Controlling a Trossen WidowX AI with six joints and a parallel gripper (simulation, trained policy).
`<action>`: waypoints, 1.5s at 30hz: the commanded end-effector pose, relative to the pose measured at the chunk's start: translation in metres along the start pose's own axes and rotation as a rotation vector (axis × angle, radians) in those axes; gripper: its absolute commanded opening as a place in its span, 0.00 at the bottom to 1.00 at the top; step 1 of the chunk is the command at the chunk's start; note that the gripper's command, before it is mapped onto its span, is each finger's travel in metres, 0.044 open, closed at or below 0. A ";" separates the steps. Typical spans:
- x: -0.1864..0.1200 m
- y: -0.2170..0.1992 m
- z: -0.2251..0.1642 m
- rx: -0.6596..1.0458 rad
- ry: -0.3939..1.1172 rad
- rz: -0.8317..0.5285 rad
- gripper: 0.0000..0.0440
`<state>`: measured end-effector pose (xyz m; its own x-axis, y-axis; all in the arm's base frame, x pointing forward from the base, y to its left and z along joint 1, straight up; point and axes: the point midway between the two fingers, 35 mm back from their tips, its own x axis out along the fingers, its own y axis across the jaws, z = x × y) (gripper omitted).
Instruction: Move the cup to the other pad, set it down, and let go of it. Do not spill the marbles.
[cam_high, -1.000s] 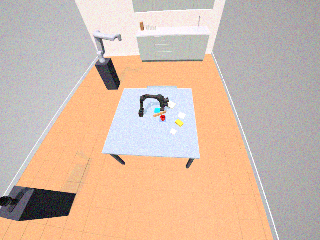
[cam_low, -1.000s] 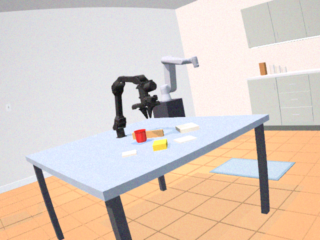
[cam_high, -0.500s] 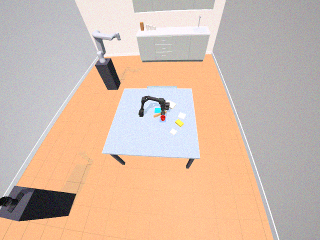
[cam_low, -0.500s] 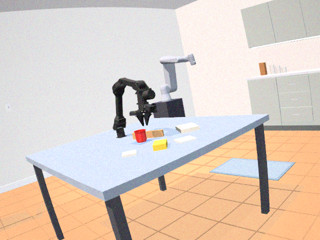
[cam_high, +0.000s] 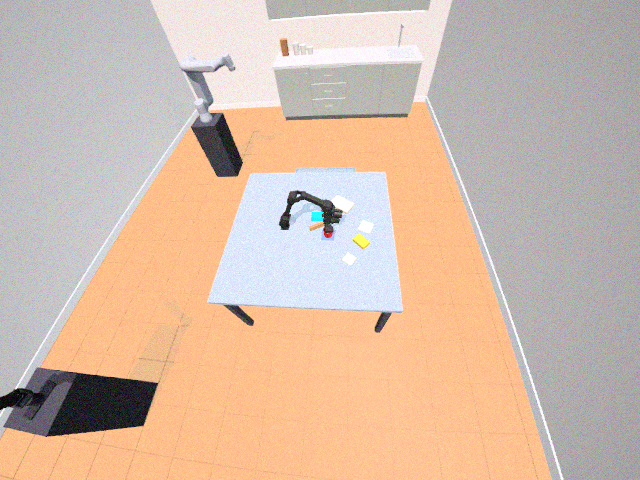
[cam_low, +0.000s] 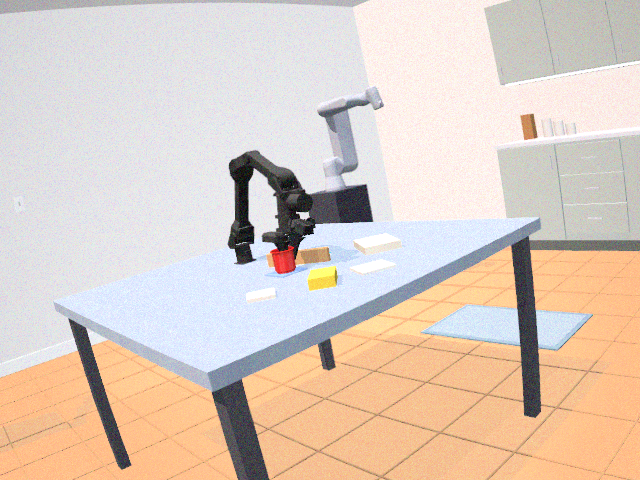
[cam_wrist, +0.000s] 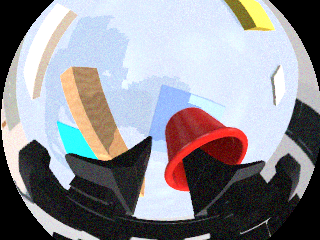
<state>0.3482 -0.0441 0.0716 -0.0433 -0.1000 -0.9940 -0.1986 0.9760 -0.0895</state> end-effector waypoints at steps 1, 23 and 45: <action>0.009 0.000 0.000 -0.042 0.002 0.008 0.27; -0.024 0.011 -0.009 -0.275 0.001 0.032 0.00; -0.071 0.073 -0.003 -0.404 -0.085 0.017 0.00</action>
<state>0.3351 0.0267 0.1319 0.0125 -0.0571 -0.9983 -0.5619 0.8254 -0.0543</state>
